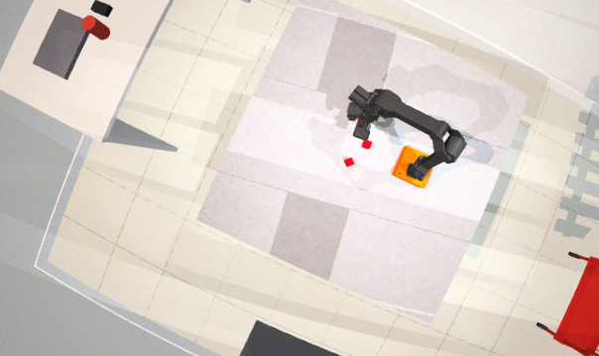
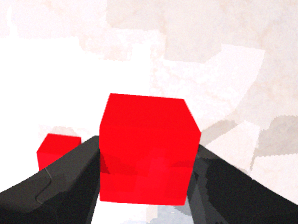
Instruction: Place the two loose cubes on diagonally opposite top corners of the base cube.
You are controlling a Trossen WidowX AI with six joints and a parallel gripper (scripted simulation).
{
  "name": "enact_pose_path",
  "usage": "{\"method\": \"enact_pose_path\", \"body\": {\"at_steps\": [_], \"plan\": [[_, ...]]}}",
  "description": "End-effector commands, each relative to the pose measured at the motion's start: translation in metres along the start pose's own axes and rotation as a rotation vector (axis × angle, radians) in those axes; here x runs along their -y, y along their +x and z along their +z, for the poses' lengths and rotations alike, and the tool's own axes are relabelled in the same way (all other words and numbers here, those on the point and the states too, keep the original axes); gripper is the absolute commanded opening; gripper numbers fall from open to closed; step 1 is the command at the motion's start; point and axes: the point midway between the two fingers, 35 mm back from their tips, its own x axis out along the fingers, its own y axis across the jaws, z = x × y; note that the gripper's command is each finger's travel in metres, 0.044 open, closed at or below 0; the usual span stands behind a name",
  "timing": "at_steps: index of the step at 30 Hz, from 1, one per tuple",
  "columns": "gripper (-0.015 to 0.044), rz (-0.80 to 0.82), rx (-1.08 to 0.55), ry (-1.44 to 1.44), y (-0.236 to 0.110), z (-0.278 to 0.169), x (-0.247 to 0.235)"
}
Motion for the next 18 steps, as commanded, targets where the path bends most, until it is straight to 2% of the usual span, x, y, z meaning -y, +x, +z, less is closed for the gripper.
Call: {"method": "enact_pose_path", "body": {"at_steps": [1,5,18], "plan": [[0.0105,-0.001,0.01,0.004,-0.014,-0.002,-0.001],[0.0105,-0.001,0.01,0.02,-0.014,-0.001,-0.003],[0.0105,0.006,0.008,0.327,-0.004,0.004,-0.044]]}}
